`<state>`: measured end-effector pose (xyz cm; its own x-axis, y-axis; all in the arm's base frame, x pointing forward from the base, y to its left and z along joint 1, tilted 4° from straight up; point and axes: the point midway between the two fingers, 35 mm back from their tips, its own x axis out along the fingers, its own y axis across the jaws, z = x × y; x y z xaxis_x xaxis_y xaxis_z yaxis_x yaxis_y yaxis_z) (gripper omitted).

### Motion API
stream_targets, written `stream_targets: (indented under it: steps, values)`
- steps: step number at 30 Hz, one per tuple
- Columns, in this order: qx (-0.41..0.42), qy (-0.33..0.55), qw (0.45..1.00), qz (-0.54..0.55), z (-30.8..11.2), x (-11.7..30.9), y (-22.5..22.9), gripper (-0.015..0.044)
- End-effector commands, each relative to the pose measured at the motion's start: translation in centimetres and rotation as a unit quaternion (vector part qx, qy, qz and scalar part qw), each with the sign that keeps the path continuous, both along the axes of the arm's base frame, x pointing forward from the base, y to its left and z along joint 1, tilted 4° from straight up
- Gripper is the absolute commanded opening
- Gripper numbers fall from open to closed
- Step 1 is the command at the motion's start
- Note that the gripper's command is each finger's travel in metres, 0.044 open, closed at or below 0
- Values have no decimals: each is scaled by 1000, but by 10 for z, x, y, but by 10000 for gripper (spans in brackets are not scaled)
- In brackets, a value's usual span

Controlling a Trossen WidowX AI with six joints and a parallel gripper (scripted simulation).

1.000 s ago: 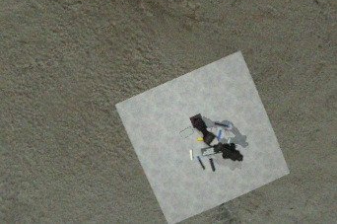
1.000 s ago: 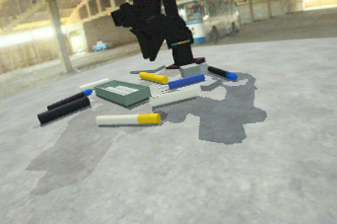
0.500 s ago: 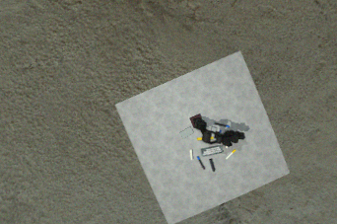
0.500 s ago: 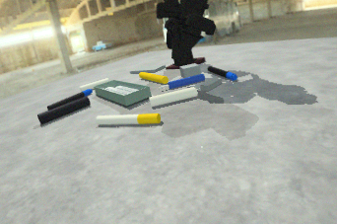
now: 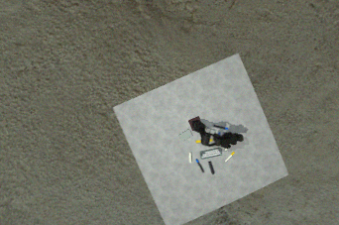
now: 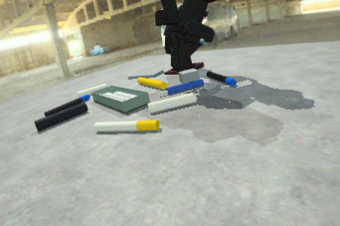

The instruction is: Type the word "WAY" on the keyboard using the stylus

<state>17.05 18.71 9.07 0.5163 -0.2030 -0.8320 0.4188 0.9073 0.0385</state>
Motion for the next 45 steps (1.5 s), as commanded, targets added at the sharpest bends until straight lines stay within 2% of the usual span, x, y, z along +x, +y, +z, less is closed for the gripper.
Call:
stream_targets:
  steps: [1,45]
  values:
    - [-5,1,1000,-1,-4,0,-2,150]
    - [-5,1,1000,-1,-24,1,-1,150]
